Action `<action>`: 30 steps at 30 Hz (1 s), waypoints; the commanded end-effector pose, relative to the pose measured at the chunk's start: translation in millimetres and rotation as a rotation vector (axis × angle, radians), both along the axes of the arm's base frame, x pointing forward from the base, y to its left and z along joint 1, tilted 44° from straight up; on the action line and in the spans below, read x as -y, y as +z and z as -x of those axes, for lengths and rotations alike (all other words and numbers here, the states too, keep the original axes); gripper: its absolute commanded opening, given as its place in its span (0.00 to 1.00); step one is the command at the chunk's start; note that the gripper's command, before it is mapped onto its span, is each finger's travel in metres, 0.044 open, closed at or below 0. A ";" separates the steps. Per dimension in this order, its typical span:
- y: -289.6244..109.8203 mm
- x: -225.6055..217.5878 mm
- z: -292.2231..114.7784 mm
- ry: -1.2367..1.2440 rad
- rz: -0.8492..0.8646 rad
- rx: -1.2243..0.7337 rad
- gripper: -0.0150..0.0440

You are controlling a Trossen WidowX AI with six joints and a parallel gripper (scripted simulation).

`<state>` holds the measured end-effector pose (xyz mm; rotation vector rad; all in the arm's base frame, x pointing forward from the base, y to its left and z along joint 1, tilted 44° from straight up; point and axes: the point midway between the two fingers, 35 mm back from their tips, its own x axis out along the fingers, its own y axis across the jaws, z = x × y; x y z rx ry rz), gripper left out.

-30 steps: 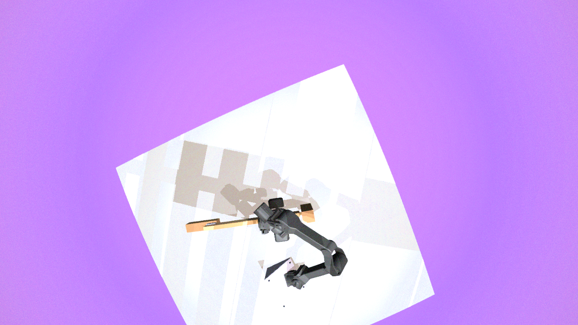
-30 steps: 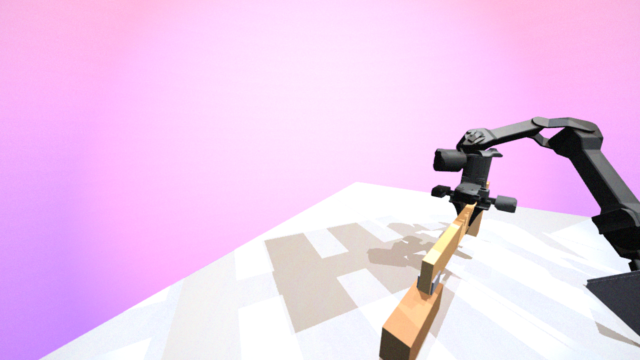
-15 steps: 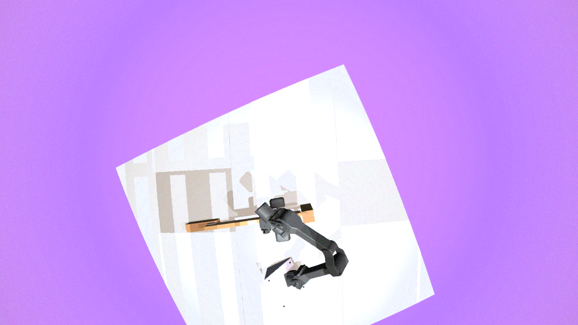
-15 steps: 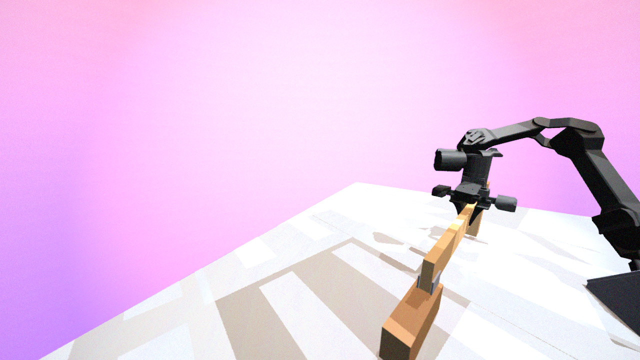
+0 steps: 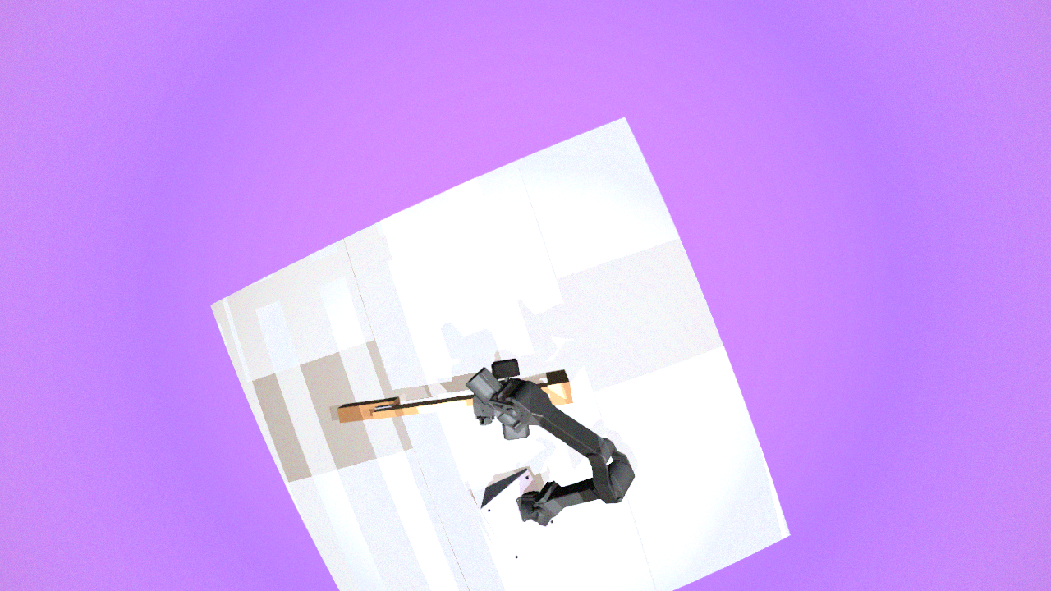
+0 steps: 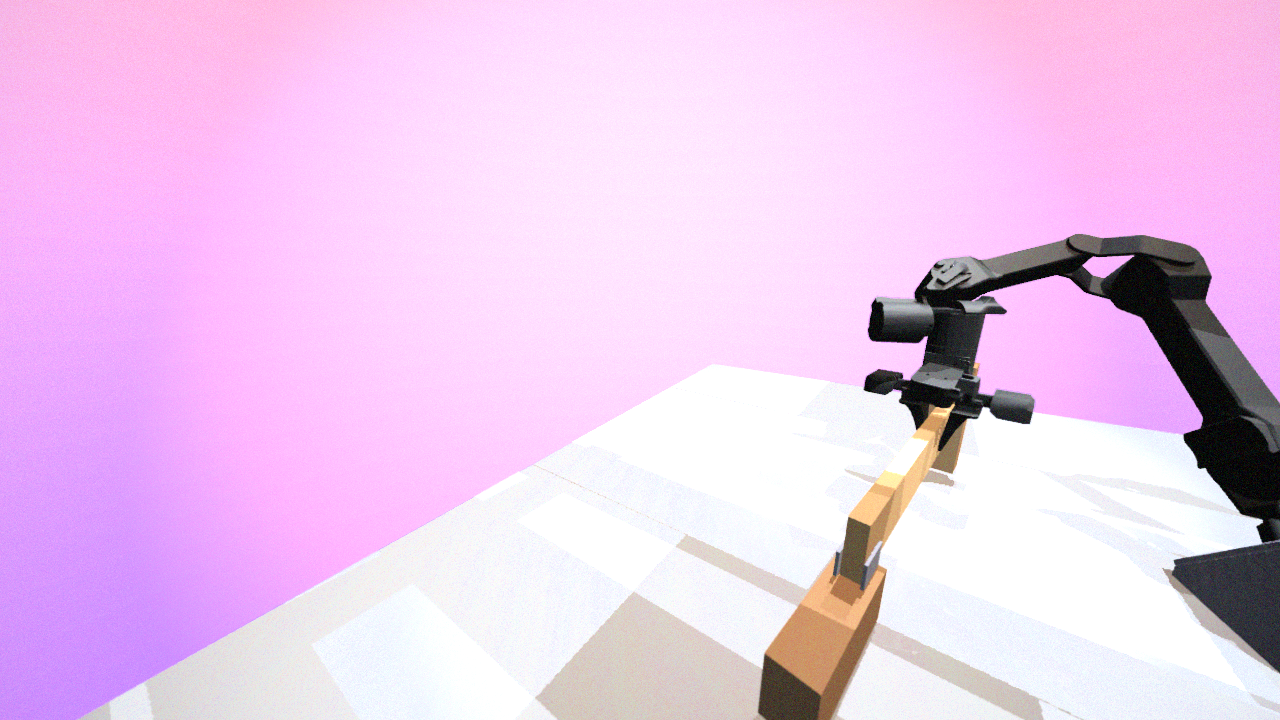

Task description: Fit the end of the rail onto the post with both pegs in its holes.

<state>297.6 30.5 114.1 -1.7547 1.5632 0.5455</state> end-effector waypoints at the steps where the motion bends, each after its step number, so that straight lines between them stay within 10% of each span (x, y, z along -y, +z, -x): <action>1: 0.0 0.0 0.0 -0.001 0.000 0.000 0.48; 13: 0.0 0.0 0.0 -0.001 0.000 0.000 1.00; 30: 1.5 -42.5 1.4 0.004 -0.001 0.001 1.00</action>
